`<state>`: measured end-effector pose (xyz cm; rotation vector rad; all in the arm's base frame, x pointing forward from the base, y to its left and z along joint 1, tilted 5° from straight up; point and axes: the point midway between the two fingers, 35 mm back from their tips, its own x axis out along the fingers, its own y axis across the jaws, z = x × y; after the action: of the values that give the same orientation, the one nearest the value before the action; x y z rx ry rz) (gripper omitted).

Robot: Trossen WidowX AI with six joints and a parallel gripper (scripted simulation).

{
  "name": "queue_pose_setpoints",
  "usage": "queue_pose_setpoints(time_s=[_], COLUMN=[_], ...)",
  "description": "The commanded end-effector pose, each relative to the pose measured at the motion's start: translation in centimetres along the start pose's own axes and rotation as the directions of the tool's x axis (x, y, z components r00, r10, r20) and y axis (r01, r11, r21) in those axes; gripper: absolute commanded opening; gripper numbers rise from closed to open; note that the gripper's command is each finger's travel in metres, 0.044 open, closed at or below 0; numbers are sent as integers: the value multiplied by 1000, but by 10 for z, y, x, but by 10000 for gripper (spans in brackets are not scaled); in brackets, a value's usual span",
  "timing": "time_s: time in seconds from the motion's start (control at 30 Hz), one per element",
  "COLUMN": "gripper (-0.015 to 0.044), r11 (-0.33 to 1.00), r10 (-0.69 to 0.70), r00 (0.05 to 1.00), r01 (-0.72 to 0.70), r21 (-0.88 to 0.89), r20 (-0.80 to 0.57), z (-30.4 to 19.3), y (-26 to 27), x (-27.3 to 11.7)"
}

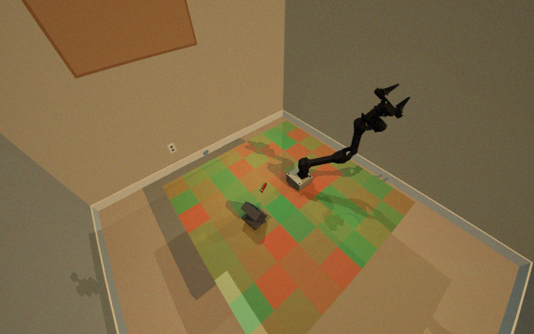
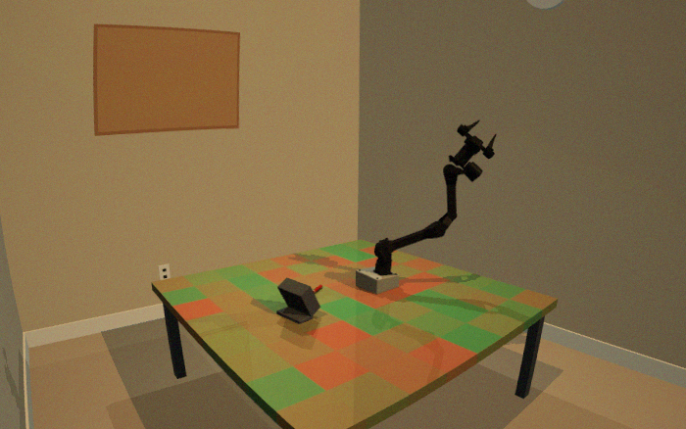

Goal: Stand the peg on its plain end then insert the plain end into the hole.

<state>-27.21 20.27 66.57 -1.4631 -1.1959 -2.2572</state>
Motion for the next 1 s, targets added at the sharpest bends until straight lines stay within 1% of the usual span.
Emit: queue_pose_setpoints(time_s=[0.0, 0.27, 0.47, 0.73, 0.97], gripper=[440, 440, 440, 440, 440], r11=[993, 940, 868, 706, 522], r10=[118, 324, 470, 671, 814], r00=[993, 944, 878, 728, 554], r01=[-118, -329, -479, -686, -830], r21=[27, 90, 134, 178, 197], r20=[20, 63, 97, 142, 178], z=[4, 15, 23, 37, 50], y=[50, 137, 199, 289, 358], x=[-5, -26, -51, -104, -163])
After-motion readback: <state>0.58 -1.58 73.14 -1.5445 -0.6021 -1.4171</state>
